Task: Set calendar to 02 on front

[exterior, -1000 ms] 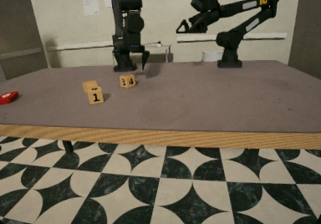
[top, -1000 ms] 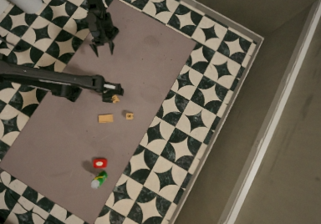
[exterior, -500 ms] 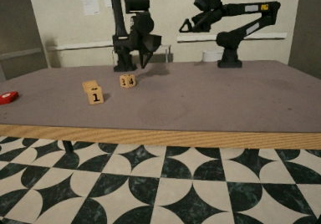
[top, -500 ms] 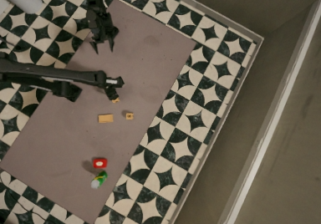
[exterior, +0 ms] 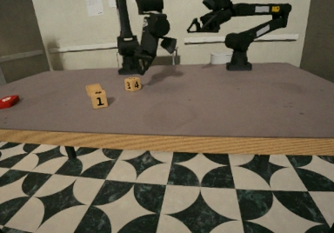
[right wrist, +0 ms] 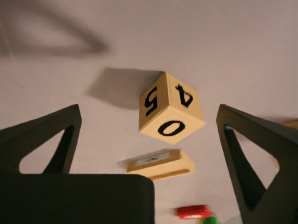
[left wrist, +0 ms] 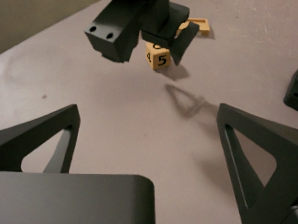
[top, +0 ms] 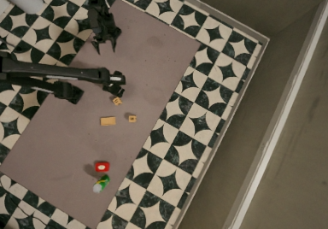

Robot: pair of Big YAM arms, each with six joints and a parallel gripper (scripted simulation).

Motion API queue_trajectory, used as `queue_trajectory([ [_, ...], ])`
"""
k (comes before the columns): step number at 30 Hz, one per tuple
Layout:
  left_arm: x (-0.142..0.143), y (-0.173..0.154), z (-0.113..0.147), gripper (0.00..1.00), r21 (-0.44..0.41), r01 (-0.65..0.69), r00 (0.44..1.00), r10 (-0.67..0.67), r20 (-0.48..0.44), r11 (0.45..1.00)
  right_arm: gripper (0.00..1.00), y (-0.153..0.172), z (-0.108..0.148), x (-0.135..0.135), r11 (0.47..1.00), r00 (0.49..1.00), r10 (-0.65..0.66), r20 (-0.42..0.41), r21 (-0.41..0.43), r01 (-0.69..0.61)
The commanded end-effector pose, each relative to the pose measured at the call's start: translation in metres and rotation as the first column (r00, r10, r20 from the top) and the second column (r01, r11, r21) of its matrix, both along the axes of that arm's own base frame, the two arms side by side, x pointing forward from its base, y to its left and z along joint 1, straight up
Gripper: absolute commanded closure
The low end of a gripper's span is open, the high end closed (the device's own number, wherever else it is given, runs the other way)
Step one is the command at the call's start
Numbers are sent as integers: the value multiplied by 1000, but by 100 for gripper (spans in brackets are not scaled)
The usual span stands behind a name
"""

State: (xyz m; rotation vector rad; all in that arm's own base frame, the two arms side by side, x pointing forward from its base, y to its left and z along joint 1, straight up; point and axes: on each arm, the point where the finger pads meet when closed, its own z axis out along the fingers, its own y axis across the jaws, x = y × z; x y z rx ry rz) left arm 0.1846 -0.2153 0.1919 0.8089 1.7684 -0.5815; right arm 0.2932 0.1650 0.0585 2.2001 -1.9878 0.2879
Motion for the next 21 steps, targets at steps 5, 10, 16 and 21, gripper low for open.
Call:
queue_trajectory([
  [5,6,-3,53,0,-56,-1,998,5,66,998,0,18,17,18,986,986,166,4,11,-166],
  [10,6,-3,53,0,-56,-1,998,5,66,998,0,19,17,19,989,989,150,9,13,-150],
  [16,4,-4,34,0,-40,2,999,0,38,999,0,19,17,19,989,989,150,9,13,-150],
  [21,4,-4,34,0,-40,2,999,0,38,999,0,10,13,20,999,999,-41,15,9,40],
])
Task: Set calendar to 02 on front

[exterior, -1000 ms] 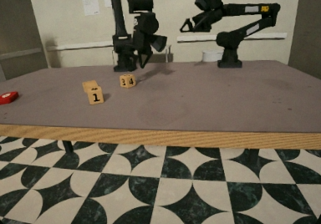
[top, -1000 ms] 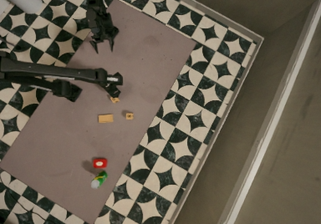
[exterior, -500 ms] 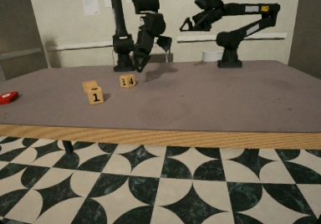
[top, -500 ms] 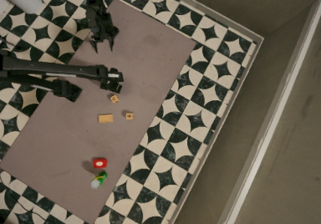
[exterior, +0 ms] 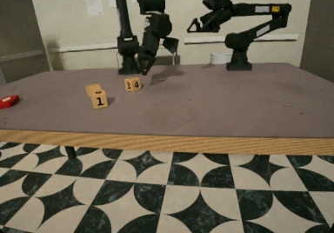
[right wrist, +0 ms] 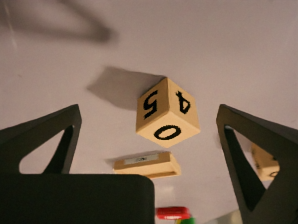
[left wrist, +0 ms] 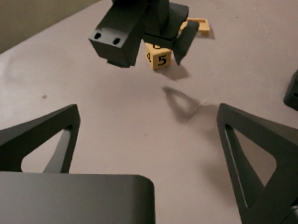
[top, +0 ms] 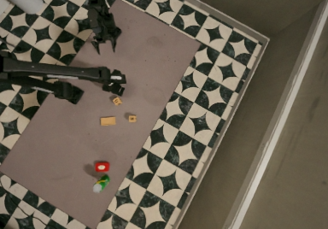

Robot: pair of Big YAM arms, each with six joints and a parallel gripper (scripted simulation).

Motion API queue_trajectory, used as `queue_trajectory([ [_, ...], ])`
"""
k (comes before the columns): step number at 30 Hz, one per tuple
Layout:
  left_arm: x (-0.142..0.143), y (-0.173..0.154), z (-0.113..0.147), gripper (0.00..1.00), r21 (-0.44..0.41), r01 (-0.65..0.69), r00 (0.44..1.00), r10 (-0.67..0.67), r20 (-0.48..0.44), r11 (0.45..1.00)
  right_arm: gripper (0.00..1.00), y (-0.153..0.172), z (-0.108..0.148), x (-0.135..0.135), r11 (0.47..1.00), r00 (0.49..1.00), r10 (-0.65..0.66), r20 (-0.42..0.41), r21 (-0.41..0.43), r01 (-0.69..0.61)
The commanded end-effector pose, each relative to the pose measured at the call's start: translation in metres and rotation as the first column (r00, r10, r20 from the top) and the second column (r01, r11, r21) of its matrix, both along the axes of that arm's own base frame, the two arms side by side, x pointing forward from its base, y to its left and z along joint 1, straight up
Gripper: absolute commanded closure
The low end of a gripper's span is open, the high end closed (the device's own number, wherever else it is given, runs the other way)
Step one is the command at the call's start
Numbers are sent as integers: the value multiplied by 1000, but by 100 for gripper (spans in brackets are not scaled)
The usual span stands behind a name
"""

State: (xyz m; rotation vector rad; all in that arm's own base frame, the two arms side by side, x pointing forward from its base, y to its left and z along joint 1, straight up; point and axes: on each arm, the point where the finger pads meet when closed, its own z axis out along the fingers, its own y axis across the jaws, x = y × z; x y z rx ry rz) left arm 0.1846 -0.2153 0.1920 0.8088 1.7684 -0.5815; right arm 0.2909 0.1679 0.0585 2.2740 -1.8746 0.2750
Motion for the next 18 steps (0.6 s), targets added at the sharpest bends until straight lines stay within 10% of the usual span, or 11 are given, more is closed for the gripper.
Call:
queue_trajectory([
  [1,4,-4,34,0,-40,2,999,0,38,999,0,6,13,22,983,982,-182,47,23,181],
  [6,4,-4,34,0,-40,2,999,0,38,999,0,-1,13,24,934,932,-358,51,23,358],
  [18,4,-4,34,0,-40,2,999,0,38,999,0,-24,13,30,584,583,-811,49,25,811],
])
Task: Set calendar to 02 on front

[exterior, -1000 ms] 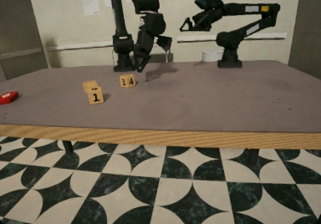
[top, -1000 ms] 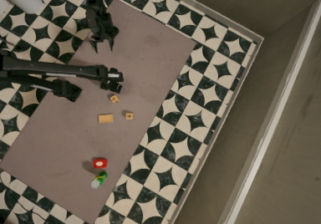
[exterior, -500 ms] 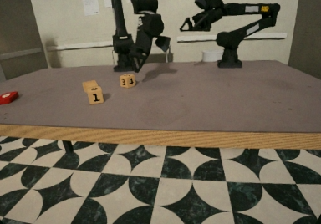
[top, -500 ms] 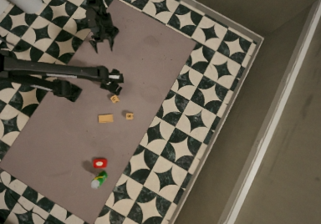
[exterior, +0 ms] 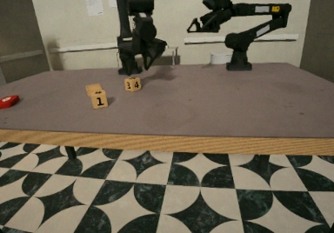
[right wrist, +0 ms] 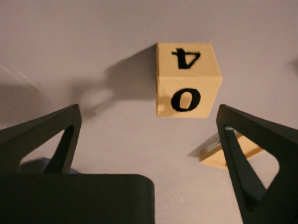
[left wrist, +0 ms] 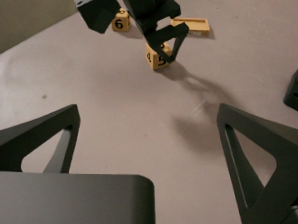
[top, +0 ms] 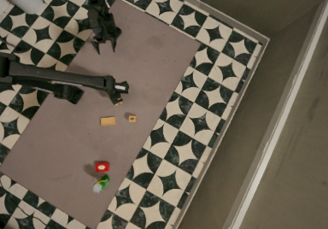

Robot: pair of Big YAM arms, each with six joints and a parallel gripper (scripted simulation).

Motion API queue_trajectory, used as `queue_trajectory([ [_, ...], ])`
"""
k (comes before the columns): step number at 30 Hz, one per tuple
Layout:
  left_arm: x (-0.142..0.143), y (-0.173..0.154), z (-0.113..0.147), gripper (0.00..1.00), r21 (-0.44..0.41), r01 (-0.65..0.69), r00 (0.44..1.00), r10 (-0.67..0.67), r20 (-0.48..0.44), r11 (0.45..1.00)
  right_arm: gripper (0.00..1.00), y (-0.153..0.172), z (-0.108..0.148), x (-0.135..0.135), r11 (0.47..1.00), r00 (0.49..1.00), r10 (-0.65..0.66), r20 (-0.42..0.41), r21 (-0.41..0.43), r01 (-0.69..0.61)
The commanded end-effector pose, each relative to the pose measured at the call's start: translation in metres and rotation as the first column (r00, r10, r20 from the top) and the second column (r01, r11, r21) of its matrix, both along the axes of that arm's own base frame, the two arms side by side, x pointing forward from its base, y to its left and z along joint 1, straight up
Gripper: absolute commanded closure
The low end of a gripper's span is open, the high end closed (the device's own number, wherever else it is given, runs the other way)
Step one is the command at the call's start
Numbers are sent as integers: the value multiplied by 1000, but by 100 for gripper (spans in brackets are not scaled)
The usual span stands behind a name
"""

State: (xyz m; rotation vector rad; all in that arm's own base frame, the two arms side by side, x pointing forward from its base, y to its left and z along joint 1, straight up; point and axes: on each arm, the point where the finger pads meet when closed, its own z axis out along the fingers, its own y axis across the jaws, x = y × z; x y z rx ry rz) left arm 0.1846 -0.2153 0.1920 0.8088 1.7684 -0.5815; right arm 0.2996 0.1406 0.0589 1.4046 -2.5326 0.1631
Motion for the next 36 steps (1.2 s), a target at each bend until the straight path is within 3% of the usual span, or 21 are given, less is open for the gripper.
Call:
queue_trajectory([
  [1,4,-4,34,0,-40,2,999,0,38,999,0,2,13,22,970,969,-241,53,-8,242],
  [5,4,-4,34,0,-40,2,999,0,38,999,0,-2,13,23,943,942,-331,57,-9,332],
  [12,4,-4,34,0,-40,2,999,0,38,999,0,-16,14,27,763,762,-645,57,0,646],
  [19,4,-4,34,0,-40,2,999,0,38,999,0,-30,16,27,503,501,-863,60,26,864],
  [21,4,-4,34,0,-40,2,999,0,38,999,0,-30,16,27,503,501,-863,60,26,864],
  [28,4,-4,34,0,-40,2,999,0,38,999,0,-44,16,31,161,159,-986,49,29,987],
  [30,4,-4,34,0,-40,2,999,0,38,999,0,-49,10,22,66,66,-997,49,7,998],
  [36,4,-4,34,0,-40,2,999,0,38,999,0,-59,12,29,-221,-221,-974,42,16,975],
])
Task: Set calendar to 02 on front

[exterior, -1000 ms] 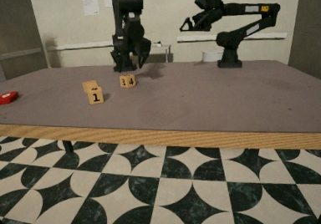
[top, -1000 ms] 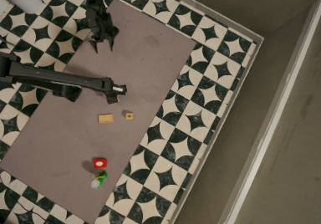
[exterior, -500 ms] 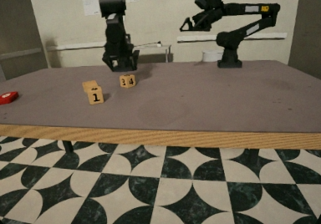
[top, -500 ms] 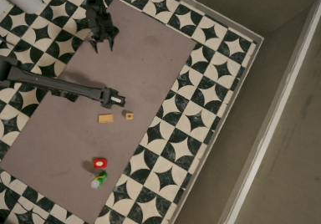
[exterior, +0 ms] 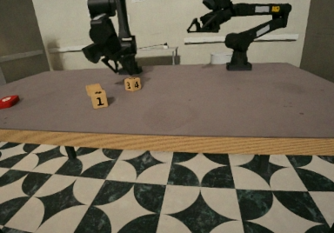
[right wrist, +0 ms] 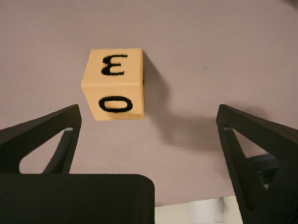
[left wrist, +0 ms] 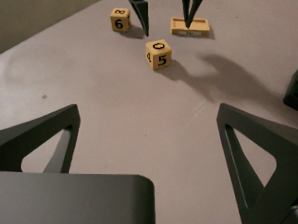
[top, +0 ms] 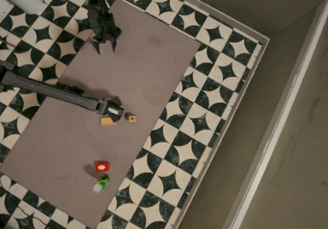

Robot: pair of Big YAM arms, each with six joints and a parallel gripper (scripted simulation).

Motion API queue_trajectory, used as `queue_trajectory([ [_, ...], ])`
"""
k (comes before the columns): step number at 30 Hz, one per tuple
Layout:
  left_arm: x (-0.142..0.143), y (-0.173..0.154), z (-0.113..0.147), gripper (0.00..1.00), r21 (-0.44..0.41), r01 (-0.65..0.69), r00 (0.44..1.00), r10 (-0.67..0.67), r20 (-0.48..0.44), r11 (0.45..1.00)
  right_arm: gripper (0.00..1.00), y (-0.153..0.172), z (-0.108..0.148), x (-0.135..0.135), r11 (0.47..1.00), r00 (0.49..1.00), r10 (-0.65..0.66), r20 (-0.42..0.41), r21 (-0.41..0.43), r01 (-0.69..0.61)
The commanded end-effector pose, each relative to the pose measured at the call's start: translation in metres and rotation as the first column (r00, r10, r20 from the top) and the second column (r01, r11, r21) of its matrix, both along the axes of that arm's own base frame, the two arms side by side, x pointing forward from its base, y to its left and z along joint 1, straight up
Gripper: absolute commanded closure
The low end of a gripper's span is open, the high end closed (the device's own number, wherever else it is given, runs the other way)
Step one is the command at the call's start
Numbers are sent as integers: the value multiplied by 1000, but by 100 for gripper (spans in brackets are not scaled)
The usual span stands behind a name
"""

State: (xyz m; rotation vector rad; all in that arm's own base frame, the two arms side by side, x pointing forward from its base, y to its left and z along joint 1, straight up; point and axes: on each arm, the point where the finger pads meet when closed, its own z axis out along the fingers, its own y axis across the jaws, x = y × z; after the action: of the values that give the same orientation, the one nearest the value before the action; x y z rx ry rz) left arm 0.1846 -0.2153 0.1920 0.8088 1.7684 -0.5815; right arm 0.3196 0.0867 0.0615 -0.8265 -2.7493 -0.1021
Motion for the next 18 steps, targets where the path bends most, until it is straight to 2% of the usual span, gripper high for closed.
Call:
queue_trajectory([
  [1,4,-4,34,0,-40,2,999,0,38,999,0,-5,10,9,980,979,-198,41,-26,199],
  [3,4,-4,34,0,-40,2,999,0,38,999,0,-2,13,14,971,970,-237,53,-25,238],
  [4,4,-4,34,0,-40,2,999,0,38,999,0,-9,7,6,948,948,-316,30,-30,317],
  [6,4,-4,34,0,-40,2,999,0,38,999,0,-14,7,7,908,908,-418,30,-27,419],
  [14,4,-4,34,0,-40,2,999,0,38,999,0,-26,7,10,733,733,-679,31,-16,680],
  [18,4,-4,34,0,-40,2,999,0,38,999,0,-24,14,19,719,718,-694,49,8,695],
])
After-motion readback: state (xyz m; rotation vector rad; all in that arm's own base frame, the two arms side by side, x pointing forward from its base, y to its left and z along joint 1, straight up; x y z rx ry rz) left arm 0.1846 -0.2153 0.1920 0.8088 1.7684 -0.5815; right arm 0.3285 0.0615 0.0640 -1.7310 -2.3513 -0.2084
